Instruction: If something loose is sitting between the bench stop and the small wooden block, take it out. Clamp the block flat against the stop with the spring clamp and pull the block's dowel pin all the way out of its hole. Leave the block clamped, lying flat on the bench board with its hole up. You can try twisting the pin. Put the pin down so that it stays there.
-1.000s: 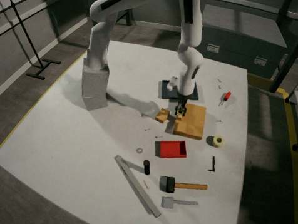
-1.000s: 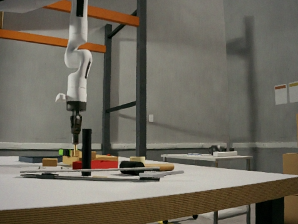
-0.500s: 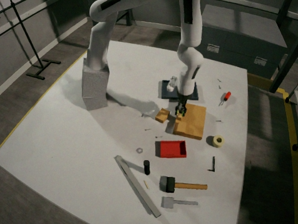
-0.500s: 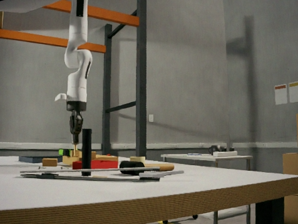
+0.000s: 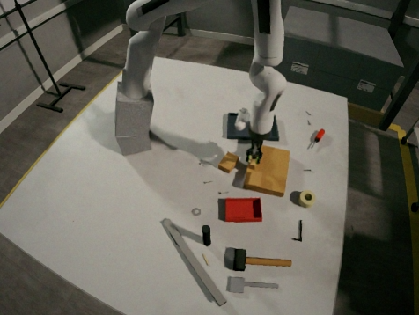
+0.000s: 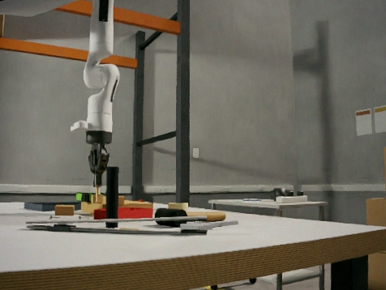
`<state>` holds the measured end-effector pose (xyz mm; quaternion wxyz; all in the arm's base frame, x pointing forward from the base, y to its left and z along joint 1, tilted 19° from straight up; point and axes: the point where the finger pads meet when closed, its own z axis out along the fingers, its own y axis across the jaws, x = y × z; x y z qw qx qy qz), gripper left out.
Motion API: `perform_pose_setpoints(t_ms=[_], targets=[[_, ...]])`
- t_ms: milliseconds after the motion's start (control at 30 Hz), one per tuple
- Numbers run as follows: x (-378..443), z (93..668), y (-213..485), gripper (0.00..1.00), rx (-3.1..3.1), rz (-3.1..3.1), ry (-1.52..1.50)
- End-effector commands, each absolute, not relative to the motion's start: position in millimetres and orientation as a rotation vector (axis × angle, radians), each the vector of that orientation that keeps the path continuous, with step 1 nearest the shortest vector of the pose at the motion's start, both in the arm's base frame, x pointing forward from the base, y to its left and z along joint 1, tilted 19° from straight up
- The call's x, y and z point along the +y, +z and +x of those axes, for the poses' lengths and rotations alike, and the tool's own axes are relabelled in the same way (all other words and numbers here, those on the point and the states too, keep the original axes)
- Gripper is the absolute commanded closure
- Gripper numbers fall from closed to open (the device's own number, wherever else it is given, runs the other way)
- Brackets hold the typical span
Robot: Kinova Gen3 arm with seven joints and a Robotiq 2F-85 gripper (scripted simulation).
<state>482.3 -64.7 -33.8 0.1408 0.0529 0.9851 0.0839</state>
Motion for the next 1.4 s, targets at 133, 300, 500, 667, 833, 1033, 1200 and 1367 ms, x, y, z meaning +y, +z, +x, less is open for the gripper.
perform_pose_setpoints(t_ms=[133,300,500,667,833,1033,1200,1367], targets=[[-65.0,482.7,-33.1,0.9,2.843,0.092,0.233],[-65.0,482.7,-33.1,0.9,2.843,0.052,0.227],[-65.0,482.7,-33.1,0.9,2.842,0.02,0.222],[-65.0,482.7,-33.1,0.9,2.84,-0.019,0.216],[-65.1,482.6,-33.0,0.9,2.838,-0.057,0.21],[-65.1,482.7,-33.0,0.9,2.836,-0.087,0.206],[-65.1,482.6,-33.0,0.9,2.833,-0.124,0.2],[-65.1,482.6,-33.0,0.9,2.83,-0.161,0.194]])
